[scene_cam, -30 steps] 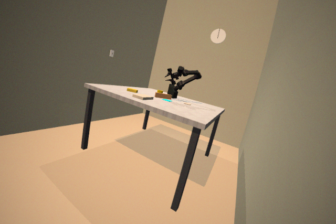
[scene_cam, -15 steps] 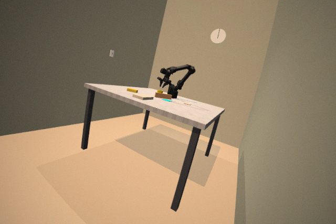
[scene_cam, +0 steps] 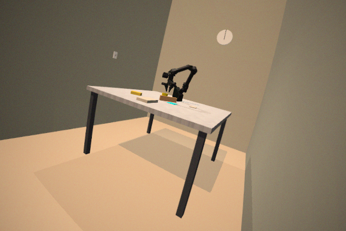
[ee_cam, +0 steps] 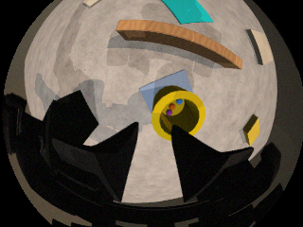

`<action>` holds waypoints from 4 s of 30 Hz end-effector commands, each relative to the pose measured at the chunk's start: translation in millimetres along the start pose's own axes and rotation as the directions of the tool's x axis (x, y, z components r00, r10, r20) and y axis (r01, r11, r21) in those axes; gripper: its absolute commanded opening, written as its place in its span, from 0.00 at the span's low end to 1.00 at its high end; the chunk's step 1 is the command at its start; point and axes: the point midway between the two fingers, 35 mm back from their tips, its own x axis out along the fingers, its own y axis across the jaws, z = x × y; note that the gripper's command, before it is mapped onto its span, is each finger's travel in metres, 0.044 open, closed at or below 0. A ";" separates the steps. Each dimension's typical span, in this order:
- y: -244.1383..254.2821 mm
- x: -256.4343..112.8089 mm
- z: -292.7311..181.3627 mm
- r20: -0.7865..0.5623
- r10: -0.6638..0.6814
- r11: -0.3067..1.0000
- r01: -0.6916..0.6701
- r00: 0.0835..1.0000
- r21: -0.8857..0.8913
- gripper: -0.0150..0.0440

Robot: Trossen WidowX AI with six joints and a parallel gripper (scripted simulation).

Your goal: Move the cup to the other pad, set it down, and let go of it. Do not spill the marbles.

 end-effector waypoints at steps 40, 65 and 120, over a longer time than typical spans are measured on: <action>-2.7 55.9 2.4 0.002 -0.004 1.000 0.004 1.000 -0.011 0.50; -3.8 50.2 2.2 0.001 -0.005 1.000 0.005 1.000 -0.011 0.25; -1.8 -20.9 31.6 0.005 -0.003 1.000 0.003 1.000 0.000 0.25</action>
